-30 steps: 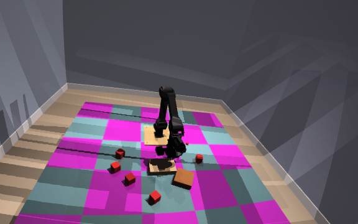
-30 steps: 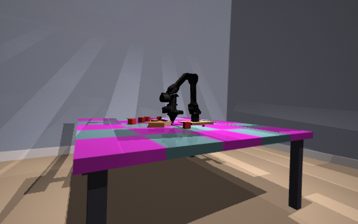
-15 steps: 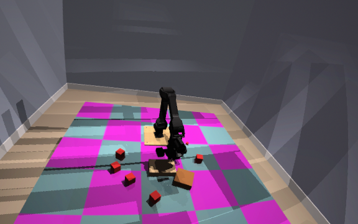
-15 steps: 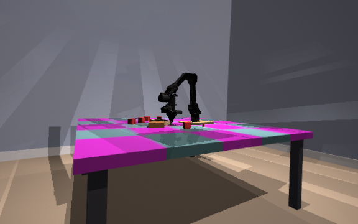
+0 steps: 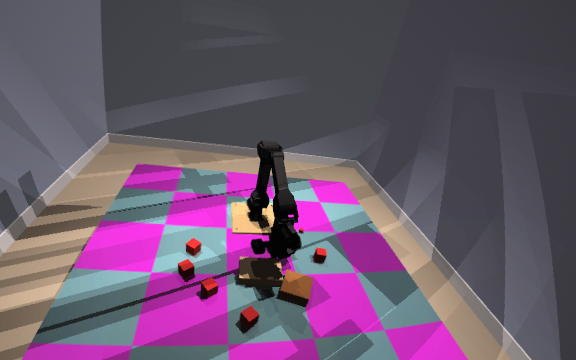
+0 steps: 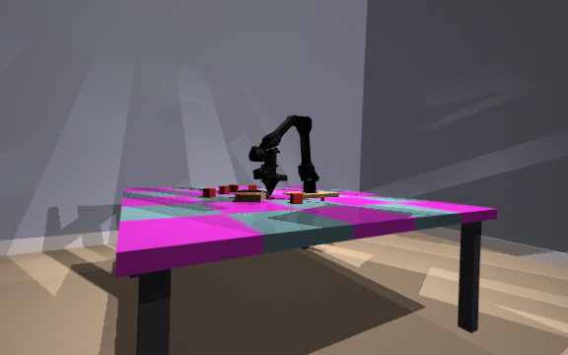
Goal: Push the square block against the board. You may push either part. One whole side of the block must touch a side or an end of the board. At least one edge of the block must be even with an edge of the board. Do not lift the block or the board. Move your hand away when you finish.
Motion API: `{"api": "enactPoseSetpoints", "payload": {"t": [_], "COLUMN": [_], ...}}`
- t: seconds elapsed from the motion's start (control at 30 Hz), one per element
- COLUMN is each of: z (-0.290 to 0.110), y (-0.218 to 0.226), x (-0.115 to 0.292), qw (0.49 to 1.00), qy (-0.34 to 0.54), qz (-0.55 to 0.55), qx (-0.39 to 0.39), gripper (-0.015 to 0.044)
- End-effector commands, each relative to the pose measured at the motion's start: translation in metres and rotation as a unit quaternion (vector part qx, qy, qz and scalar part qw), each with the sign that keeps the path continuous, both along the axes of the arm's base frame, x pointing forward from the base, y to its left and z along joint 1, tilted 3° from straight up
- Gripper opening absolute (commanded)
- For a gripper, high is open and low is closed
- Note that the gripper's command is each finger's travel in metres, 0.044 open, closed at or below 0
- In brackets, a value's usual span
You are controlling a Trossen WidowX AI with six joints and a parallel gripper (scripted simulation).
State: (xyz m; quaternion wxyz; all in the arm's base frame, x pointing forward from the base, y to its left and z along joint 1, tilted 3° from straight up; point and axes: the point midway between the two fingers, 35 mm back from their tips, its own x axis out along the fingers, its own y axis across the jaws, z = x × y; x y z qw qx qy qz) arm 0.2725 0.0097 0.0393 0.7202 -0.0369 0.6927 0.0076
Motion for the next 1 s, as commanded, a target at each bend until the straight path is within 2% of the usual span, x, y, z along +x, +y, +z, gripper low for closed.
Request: {"api": "enactPoseSetpoints", "payload": {"t": [0.0,0.97], "z": [0.000,0.001], "y": [-0.001,-0.004], "x": [0.003,0.023], "qw": [1.000,1.000], "qy": [0.000,-0.001], "qz": [0.002,0.002], "qx": [-0.001,-0.001], "gripper": [0.0000,0.0000]}}
